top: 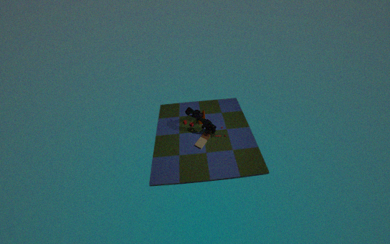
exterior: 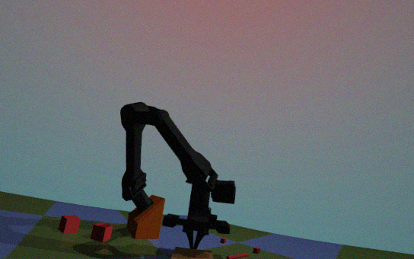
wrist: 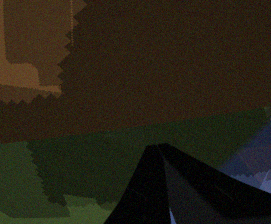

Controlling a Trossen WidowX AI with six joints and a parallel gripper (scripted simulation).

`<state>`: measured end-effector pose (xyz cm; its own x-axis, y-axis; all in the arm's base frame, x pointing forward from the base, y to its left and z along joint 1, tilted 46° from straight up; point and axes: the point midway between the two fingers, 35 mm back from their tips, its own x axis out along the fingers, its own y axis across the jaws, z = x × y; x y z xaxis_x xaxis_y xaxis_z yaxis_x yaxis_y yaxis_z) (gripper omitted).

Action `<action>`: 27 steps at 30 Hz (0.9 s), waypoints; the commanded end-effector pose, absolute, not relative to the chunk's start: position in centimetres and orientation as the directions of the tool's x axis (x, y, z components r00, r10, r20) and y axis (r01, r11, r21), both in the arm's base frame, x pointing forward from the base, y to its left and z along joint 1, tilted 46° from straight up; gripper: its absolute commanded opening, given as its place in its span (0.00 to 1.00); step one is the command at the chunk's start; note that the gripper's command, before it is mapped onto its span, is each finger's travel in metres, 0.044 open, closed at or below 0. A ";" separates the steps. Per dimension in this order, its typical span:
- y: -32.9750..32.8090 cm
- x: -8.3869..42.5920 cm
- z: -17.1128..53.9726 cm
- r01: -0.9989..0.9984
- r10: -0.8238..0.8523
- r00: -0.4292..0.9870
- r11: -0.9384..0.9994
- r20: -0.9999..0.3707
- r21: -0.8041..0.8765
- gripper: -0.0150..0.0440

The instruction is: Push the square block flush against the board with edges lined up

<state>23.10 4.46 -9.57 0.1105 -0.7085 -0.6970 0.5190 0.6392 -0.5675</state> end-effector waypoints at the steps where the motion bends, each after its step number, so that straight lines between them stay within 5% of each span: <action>1: 4.5 23.5 -9.4 0.515 -0.708 0.118 0.643 -0.696 -0.567 0.25; 27: 4.0 25.2 -8.6 0.515 -0.707 0.118 0.644 -0.697 -0.566 0.25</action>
<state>24.75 4.06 -8.84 0.1107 -0.7059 -0.6996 0.5148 0.6429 -0.5672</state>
